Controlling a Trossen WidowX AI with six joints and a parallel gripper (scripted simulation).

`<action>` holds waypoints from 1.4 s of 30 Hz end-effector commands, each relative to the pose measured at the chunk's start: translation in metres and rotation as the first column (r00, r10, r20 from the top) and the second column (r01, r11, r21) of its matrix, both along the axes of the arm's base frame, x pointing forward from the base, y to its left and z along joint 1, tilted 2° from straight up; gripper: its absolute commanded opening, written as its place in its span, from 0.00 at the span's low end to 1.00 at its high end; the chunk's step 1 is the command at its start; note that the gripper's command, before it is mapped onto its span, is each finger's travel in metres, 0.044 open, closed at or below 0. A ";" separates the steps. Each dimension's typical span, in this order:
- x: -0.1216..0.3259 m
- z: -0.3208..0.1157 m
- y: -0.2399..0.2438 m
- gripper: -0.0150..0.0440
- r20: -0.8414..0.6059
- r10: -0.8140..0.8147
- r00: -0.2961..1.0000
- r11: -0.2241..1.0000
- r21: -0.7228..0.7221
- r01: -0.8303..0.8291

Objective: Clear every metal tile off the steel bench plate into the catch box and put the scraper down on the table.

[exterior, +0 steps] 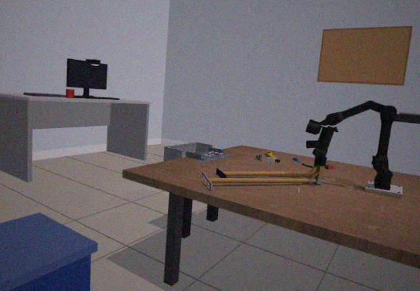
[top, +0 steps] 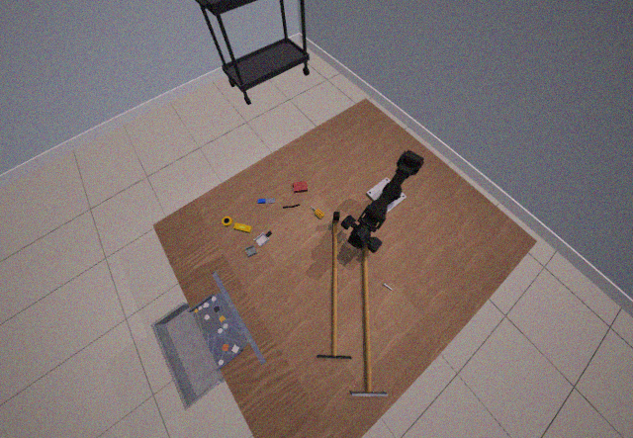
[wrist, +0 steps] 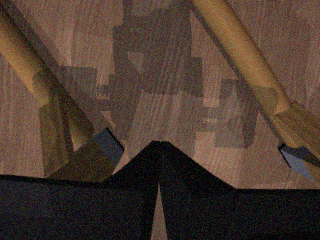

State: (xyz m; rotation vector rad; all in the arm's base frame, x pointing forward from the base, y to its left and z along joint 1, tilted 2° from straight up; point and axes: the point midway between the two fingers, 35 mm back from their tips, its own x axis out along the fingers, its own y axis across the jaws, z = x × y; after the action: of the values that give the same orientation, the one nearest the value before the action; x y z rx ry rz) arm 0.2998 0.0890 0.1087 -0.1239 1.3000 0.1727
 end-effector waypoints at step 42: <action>-0.005 0.001 0.070 0.25 -0.010 0.000 1.000 1.000 0.007 0.000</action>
State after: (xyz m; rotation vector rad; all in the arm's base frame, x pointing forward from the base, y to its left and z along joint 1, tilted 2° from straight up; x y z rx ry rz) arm 0.2956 0.1530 0.1119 -0.1159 1.3017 0.1831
